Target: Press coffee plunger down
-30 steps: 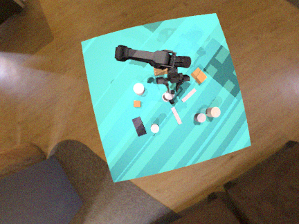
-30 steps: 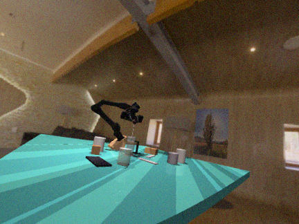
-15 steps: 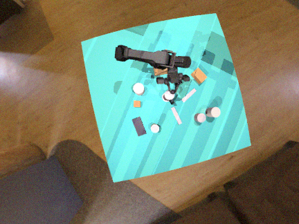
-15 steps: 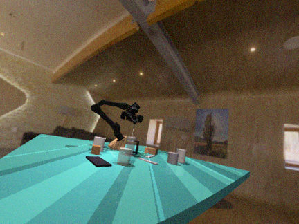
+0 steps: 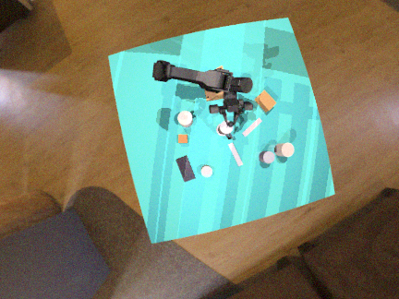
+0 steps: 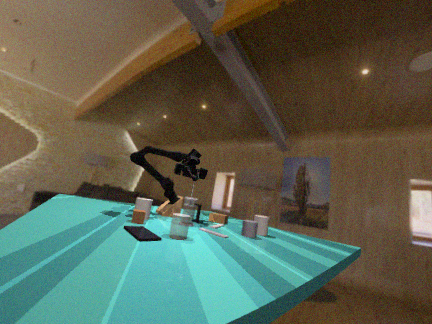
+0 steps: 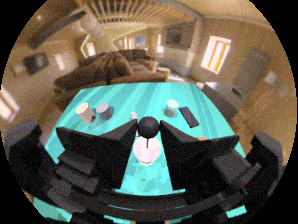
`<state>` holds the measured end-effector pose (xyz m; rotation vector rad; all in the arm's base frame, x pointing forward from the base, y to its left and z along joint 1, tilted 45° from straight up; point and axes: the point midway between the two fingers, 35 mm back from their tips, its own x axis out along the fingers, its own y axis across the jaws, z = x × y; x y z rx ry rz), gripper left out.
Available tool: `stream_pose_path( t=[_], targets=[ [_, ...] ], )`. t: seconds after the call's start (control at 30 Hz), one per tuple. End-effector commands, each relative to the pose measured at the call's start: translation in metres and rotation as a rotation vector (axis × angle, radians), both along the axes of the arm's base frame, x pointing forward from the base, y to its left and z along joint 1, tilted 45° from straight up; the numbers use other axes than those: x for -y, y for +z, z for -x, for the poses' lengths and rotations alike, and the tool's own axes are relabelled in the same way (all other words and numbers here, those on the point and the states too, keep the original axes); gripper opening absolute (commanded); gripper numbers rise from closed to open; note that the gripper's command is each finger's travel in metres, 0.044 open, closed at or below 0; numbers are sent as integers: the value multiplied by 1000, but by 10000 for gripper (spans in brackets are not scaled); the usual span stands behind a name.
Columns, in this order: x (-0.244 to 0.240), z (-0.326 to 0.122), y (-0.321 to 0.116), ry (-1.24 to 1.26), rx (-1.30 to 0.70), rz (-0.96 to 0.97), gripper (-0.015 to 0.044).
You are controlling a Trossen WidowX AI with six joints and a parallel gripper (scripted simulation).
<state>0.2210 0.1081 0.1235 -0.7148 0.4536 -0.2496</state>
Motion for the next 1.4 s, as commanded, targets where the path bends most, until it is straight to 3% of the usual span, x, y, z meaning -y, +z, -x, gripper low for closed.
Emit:
stream_pose_path(
  t=[0.0,1.37],
  targets=[
    [11,1,-15,-9,-33,13,121],
    [50,-14,-58,-2,-22,19,121]
  ],
)
